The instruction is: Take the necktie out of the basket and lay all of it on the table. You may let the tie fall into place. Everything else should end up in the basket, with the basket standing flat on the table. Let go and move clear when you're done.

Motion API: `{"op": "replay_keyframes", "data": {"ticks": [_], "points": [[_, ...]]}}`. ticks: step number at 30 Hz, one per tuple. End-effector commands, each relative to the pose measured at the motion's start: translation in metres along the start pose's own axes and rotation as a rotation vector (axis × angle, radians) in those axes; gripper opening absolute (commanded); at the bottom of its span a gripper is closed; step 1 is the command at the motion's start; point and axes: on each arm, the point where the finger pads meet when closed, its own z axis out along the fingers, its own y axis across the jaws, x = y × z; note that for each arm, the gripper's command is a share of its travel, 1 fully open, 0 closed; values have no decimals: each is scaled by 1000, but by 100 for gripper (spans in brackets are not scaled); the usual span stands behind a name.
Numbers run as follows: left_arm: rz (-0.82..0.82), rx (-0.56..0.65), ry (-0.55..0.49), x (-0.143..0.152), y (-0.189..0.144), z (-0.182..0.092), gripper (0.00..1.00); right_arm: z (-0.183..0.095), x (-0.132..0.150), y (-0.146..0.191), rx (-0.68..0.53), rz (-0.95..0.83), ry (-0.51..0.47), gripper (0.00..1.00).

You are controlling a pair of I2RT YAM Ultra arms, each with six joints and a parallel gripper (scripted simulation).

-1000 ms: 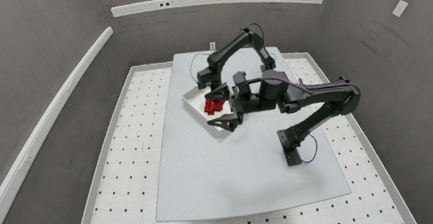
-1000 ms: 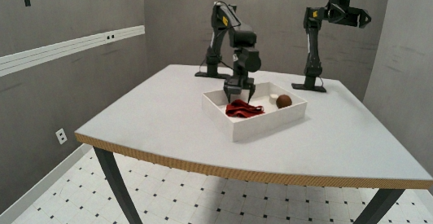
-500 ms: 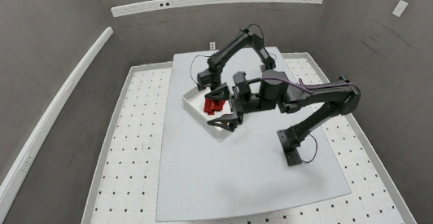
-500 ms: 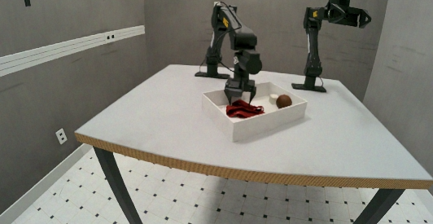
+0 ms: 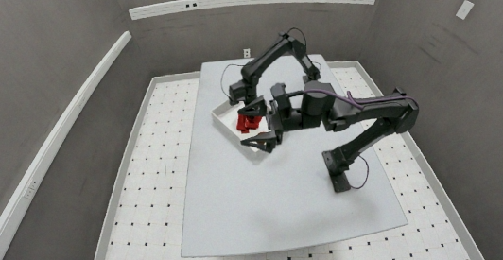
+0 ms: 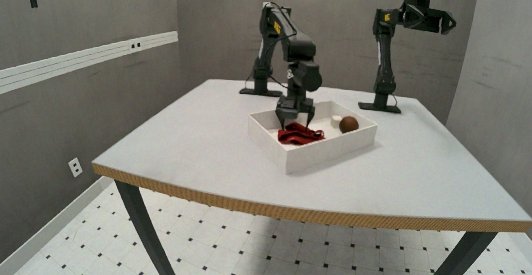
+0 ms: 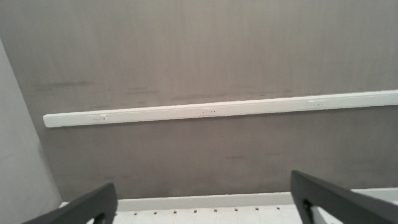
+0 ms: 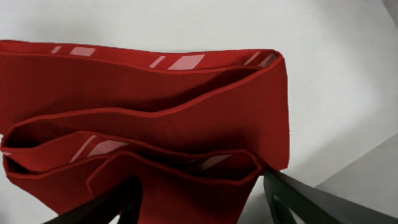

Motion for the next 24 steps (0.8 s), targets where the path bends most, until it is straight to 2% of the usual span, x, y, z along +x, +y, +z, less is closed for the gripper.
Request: {"op": "replay_keyframes", "data": {"ticks": [1, 24], "points": [[0, 0, 0, 0, 0, 0, 100, 14, 1, 1, 8, 5, 9, 74], [0, 0, 0, 0, 0, 0, 100, 25, 2, 1, 8, 5, 9, 74]]}}
